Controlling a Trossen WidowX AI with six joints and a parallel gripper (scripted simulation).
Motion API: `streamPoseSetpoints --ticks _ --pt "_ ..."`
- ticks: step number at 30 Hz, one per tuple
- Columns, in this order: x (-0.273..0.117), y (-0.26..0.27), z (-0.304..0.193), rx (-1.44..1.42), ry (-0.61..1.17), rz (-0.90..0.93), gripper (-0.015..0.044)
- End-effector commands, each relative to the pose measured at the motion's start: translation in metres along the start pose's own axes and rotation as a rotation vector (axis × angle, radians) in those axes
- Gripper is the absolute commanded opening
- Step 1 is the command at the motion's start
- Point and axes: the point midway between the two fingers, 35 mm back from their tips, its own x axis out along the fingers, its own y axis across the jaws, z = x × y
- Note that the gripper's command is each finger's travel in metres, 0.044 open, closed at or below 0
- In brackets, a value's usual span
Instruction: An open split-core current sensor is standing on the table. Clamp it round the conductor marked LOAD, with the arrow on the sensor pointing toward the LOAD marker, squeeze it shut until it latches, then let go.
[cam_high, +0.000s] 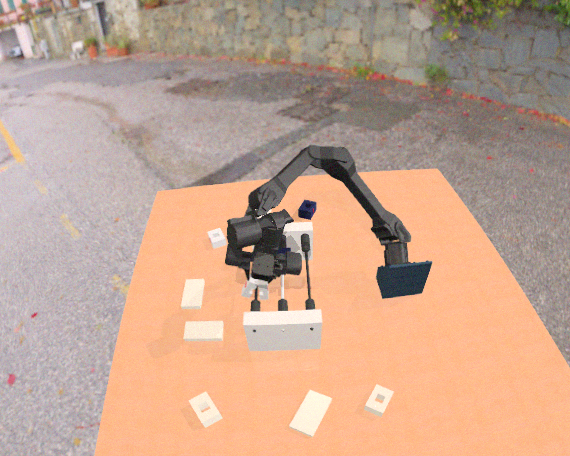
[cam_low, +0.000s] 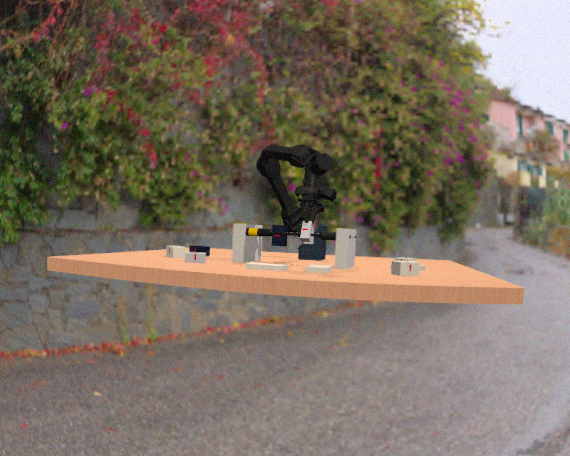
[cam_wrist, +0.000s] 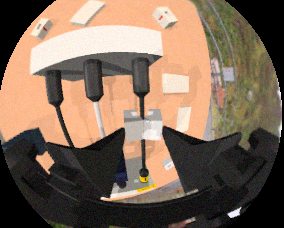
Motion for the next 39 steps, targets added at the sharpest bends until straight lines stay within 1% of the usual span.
streamPoseSetpoints --ticks 1,39 --pt "0.0053 0.0002 0.0003 -0.007 0.004 -0.005 0.0" --pt "0.0047 0.0001 -0.0002 0.0 0.001 0.0 0.0"
